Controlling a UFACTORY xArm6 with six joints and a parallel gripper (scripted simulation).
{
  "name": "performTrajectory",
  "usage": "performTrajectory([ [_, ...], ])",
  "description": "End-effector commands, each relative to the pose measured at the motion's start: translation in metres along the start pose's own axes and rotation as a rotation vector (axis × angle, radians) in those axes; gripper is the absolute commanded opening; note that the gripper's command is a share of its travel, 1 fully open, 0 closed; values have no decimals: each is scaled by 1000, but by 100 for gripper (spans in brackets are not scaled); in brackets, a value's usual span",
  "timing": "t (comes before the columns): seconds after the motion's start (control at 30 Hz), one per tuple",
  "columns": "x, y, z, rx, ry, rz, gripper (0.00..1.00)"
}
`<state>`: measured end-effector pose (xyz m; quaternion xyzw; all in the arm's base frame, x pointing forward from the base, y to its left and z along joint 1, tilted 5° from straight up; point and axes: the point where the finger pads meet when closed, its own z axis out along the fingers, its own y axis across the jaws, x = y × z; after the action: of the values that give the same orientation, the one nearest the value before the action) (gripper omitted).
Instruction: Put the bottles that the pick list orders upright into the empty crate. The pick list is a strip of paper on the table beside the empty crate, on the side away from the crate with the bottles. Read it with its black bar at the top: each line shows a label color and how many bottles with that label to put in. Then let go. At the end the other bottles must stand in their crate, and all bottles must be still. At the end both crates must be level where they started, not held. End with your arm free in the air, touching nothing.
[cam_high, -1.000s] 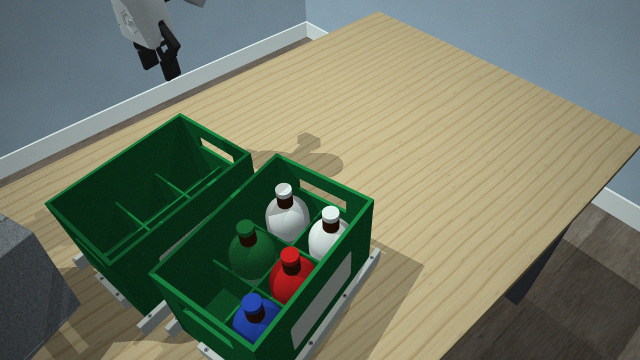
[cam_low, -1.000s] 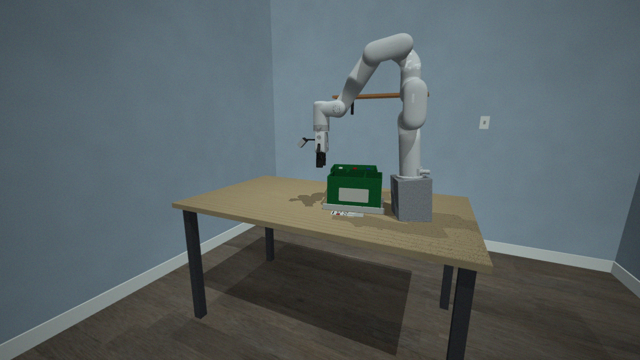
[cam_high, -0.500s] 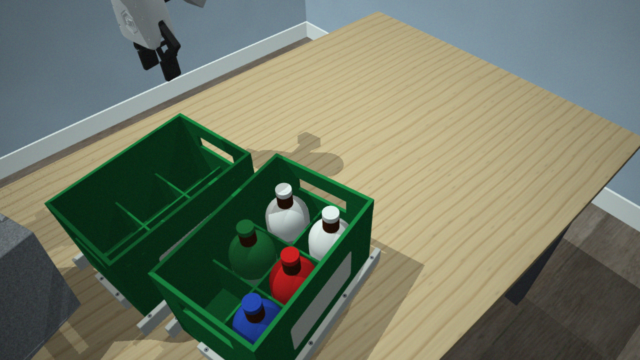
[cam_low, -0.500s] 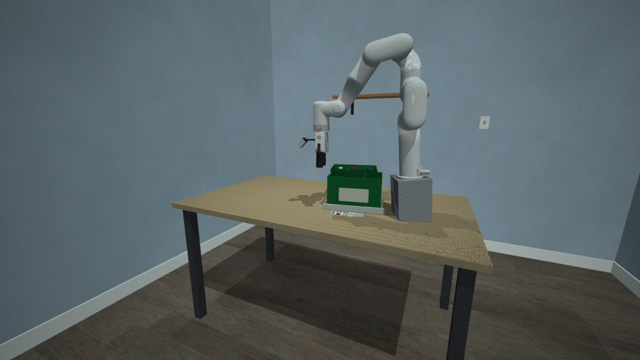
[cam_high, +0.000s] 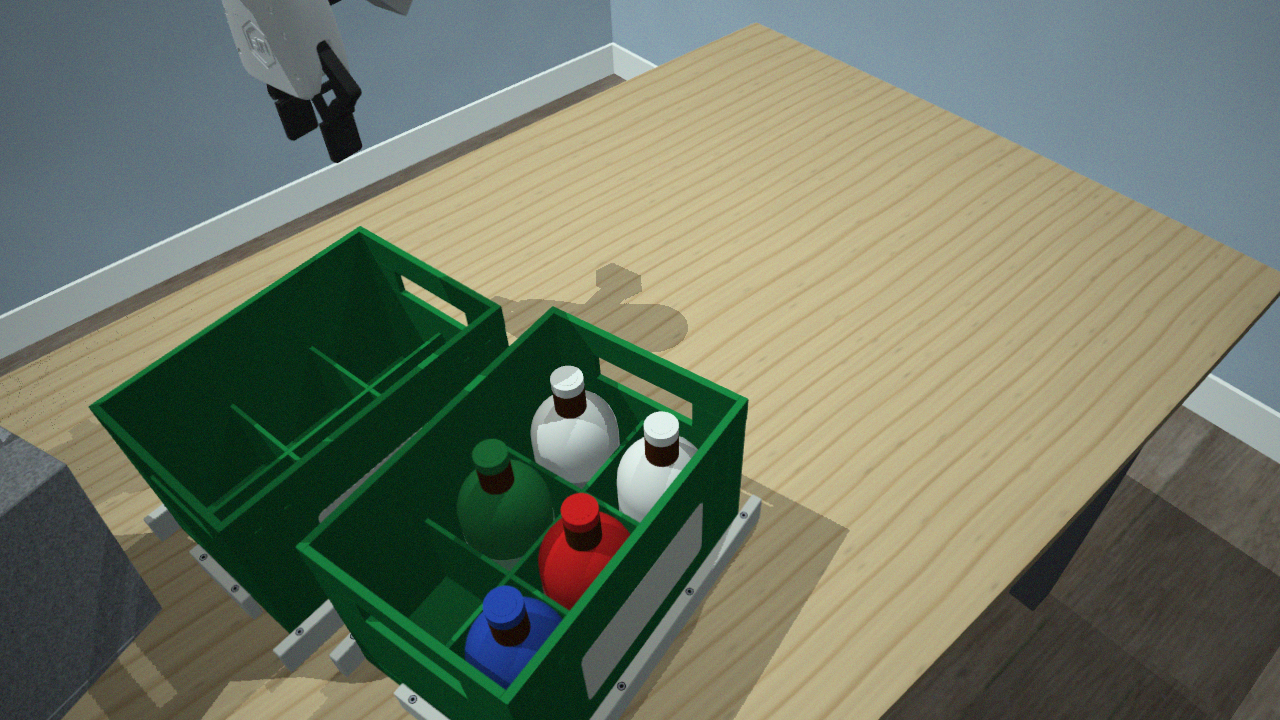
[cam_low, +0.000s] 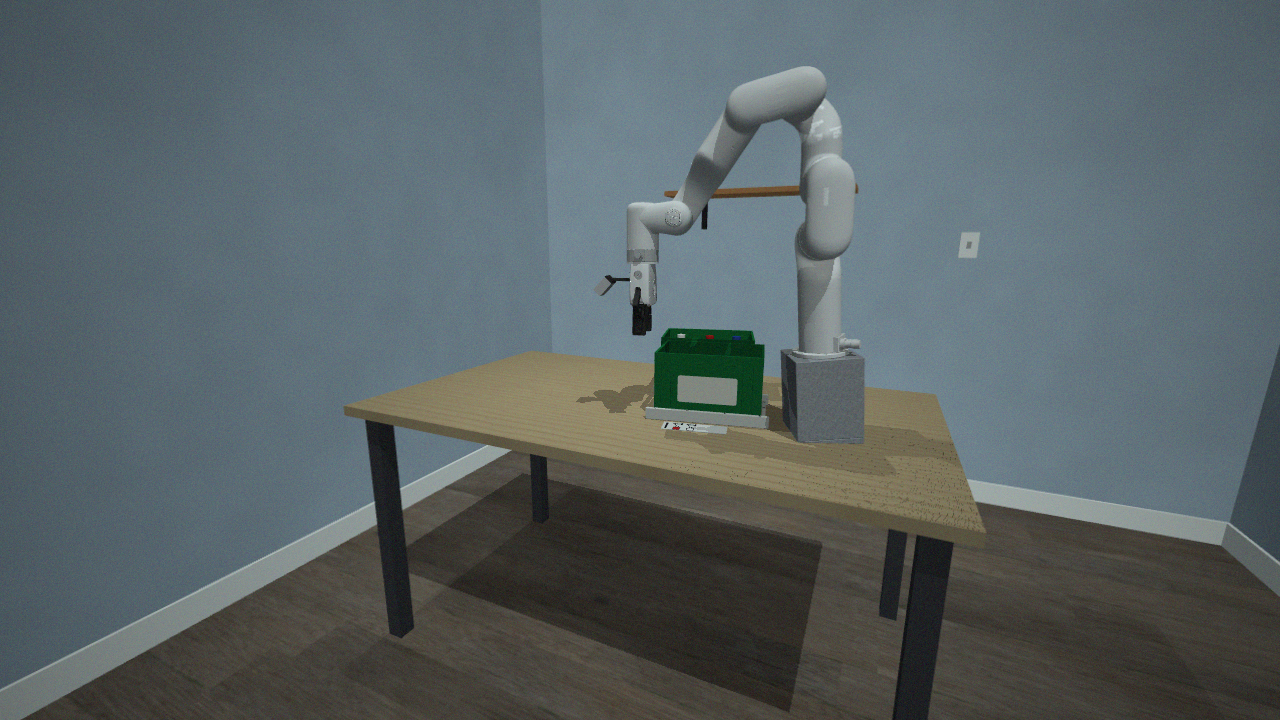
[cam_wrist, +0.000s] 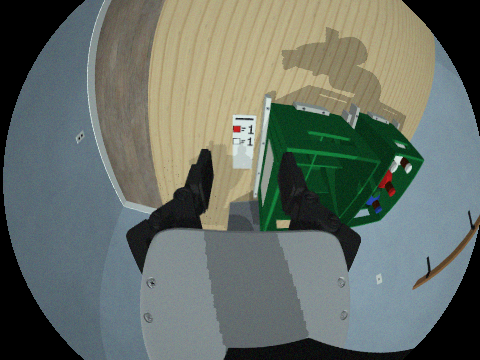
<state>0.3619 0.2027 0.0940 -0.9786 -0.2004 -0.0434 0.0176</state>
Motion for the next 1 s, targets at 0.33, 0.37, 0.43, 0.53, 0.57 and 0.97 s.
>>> performTrajectory([
  [0.33,1,0,-1,0,4,0,65],
  [0.37,1,0,-1,0,4,0,65],
  [0.43,1,0,-1,0,4,0,65],
  [0.53,0,5,-2,0,4,33,65],
  [0.57,-1,9,-3,0,4,67,65],
  [0.97,-14,57,-12,1,4,400,65],
])
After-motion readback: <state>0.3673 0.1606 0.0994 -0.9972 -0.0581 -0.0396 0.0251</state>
